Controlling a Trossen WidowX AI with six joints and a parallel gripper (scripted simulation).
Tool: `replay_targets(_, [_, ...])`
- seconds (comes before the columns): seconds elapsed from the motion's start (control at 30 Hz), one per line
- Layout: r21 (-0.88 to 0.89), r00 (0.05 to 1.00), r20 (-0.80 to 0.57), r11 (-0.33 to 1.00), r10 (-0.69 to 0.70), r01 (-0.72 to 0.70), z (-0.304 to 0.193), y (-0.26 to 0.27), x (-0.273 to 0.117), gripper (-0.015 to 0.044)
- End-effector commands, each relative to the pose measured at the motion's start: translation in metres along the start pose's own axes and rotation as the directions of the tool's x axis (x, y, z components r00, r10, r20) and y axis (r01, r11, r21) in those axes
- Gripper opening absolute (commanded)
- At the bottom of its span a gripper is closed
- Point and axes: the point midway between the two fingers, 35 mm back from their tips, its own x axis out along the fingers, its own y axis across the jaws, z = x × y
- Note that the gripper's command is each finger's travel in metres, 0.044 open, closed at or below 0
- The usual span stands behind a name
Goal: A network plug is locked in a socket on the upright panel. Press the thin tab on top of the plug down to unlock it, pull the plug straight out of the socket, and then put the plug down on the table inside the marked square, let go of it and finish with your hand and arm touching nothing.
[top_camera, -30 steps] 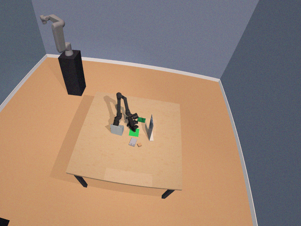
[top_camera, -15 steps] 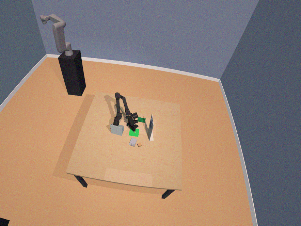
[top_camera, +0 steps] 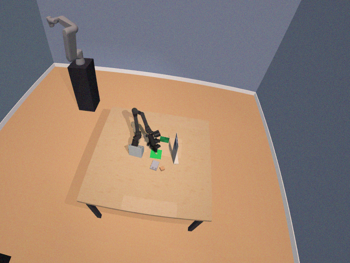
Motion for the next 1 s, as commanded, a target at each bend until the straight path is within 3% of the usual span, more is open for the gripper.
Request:
replay_targets(0.0, [-0.003,1.0,0.003,1.0,0.002,-0.002,0.001,0.0,-0.003,0.0156])
replay_targets(0.97, [-0.006,1.0,-0.006,1.0,0.001,-0.001,0.002,-0.016,-0.022,0.0156])
